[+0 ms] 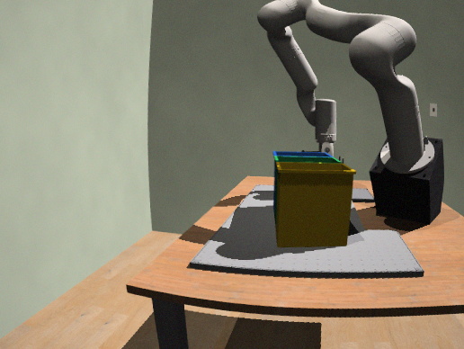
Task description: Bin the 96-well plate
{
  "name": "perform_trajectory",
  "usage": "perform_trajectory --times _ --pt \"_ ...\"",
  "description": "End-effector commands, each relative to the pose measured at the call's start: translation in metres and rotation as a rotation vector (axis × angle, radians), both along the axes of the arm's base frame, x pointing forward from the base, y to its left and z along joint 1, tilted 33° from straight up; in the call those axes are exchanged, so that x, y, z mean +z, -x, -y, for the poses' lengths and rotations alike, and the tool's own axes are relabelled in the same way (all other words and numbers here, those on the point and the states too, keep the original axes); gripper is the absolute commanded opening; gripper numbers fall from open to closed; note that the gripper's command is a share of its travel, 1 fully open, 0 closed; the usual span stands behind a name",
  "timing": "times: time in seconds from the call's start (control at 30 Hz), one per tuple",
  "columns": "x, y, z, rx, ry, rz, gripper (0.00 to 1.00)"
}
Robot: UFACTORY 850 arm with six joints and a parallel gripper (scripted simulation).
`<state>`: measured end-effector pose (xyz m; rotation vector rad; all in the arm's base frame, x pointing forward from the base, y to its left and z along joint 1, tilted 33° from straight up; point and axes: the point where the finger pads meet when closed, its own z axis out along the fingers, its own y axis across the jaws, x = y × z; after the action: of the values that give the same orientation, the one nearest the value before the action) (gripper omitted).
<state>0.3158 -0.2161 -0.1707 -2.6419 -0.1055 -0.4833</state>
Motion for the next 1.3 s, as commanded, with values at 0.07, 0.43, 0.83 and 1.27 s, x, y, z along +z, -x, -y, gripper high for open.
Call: perform_trajectory --times 0.07,0.43,0.83,1.27 --pt "0.000 0.000 0.001 -0.001 0.001 0.001 0.00" --pt "0.000 0.000 0.001 -0.001 0.001 0.001 0.00" --pt "0.004 0.001 0.003 -0.001 0.001 0.001 0.00" --pt "0.010 0.004 0.006 -0.001 0.001 0.001 0.00"
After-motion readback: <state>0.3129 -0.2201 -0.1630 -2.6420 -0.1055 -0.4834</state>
